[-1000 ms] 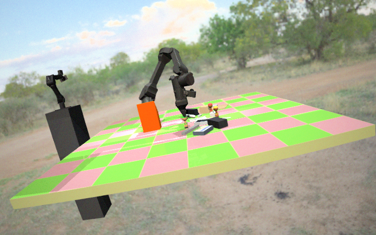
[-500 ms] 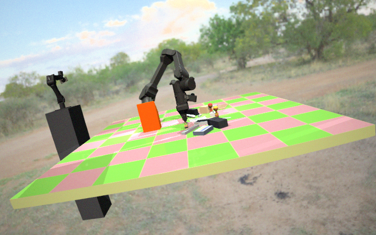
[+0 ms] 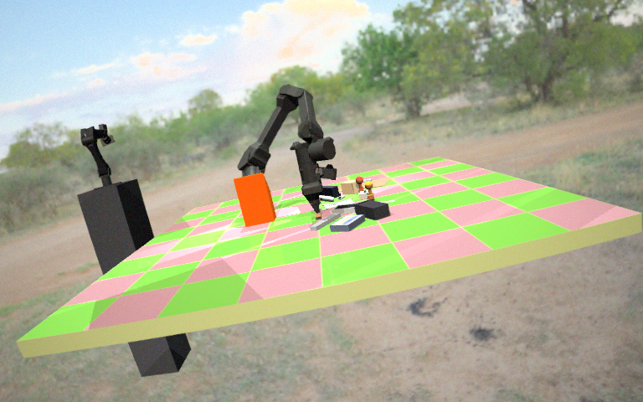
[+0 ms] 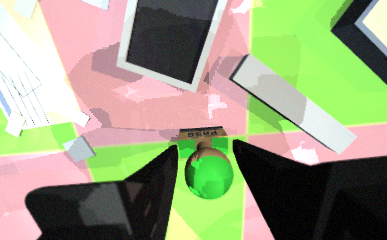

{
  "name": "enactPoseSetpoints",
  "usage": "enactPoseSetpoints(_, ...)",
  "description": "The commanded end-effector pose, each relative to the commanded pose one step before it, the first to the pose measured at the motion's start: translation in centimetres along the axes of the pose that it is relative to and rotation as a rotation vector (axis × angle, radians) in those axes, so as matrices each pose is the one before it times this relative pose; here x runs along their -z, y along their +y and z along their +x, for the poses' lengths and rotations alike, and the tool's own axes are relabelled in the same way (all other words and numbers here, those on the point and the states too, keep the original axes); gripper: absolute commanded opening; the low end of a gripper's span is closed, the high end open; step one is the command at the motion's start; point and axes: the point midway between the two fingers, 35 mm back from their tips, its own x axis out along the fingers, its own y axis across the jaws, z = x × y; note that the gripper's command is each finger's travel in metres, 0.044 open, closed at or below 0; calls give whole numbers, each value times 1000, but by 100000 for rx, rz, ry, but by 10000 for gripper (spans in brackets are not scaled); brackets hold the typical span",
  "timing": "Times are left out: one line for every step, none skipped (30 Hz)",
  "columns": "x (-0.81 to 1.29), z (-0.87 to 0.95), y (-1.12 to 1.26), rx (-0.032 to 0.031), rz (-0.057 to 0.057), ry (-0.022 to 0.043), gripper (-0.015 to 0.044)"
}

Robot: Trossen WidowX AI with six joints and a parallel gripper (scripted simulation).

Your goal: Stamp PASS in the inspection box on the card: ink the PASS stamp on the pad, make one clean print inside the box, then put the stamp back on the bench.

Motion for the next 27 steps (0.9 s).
enactPoseSetpoints(-36, -33, -11, 72, -84, -78, 201)
enactPoseSetpoints(0, 0, 0, 0, 0, 0, 195)
enactPoseSetpoints(0, 0, 0, 0, 0, 0, 188)
enactPoseSetpoints(0, 0, 0, 0, 0, 0, 181)
enactPoseSetpoints(0, 0, 0, 0, 0, 0, 175)
enactPoseSetpoints(0, 0, 0, 0, 0, 0, 168)
enactPoseSetpoints(0, 0, 0, 0, 0, 0, 161)
enactPoseSetpoints(0, 0, 0, 0, 0, 0, 155)
enactPoseSetpoints(0, 0, 0, 0, 0, 0, 148)
enactPoseSetpoints(0, 0, 0, 0, 0, 0, 141)
enactPoseSetpoints(0, 0, 0, 0, 0, 0, 135)
enactPoseSetpoints(0, 0, 0, 0, 0, 0, 128)
enactPoseSetpoints(0, 0, 0, 0, 0, 0, 121)
enactPoseSetpoints(0, 0, 0, 0, 0, 0, 115)
enactPoseSetpoints(0, 0, 0, 0, 0, 0, 108)
enactPoseSetpoints(0, 0, 0, 0, 0, 0, 101)
enactPoseSetpoints(0, 0, 0, 0, 0, 0, 95)
enactPoseSetpoints(-1, -8, -1, 3, 0, 0, 68)
enactPoseSetpoints(-3, -23, -2, 10, 1, -1, 42)
enactPoseSetpoints(-5, -38, -4, 16, 1, -2, 16)
enactPoseSetpoints(-6, -46, -5, 19, 2, -2, 0)
enactPoseSetpoints(-6, -46, -5, 19, 2, -2, 0)
enactPoseSetpoints(-6, -46, -5, 19, 2, -2, 0)
enactPoseSetpoints(-6, -46, -5, 19, 2, -2, 0)
enactPoseSetpoints(-6, -46, -4, 19, 2, -2, 0)
enactPoseSetpoints(-6, -46, -4, 19, 2, -2, 0)
enactPoseSetpoints(-6, -46, -4, 19, 2, -2, 0)
